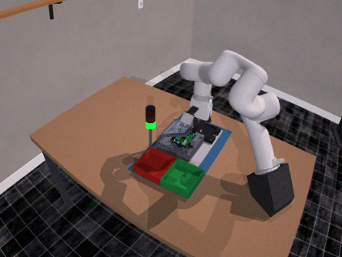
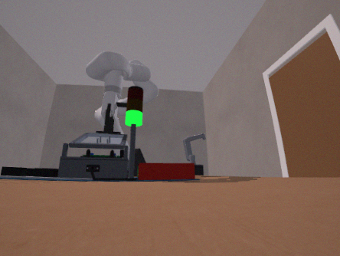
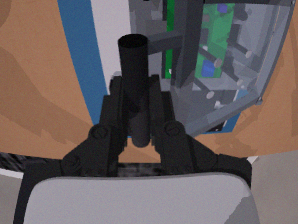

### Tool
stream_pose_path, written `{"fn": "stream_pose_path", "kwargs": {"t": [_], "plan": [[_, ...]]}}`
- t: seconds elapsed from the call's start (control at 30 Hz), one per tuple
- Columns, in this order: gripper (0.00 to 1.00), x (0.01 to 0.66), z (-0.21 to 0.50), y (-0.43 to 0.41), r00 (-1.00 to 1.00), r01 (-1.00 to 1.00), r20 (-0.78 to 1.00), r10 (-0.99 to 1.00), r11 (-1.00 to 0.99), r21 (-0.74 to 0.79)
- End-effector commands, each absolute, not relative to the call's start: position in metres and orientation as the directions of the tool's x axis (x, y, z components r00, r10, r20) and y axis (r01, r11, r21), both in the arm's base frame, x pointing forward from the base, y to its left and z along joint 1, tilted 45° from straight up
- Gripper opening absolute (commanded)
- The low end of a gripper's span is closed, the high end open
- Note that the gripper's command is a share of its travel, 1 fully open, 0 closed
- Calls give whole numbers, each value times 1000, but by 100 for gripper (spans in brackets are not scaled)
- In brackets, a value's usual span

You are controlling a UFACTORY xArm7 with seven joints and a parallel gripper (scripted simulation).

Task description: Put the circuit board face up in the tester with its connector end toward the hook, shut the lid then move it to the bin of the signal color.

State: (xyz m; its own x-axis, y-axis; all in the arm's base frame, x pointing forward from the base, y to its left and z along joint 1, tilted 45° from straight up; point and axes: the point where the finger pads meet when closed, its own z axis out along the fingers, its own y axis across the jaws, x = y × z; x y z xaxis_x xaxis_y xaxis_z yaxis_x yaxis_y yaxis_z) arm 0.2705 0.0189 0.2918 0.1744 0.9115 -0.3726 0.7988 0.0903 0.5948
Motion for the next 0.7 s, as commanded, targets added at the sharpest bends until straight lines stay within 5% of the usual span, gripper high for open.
{"fn": "stream_pose_path", "kwargs": {"t": [0.0, 0.67], "plan": [[0, 270, 305, 25, 174, 795, -374, 911, 94, 600], [0, 275, 363, 47, 174, 795, -374, 911, 94, 600]]}}
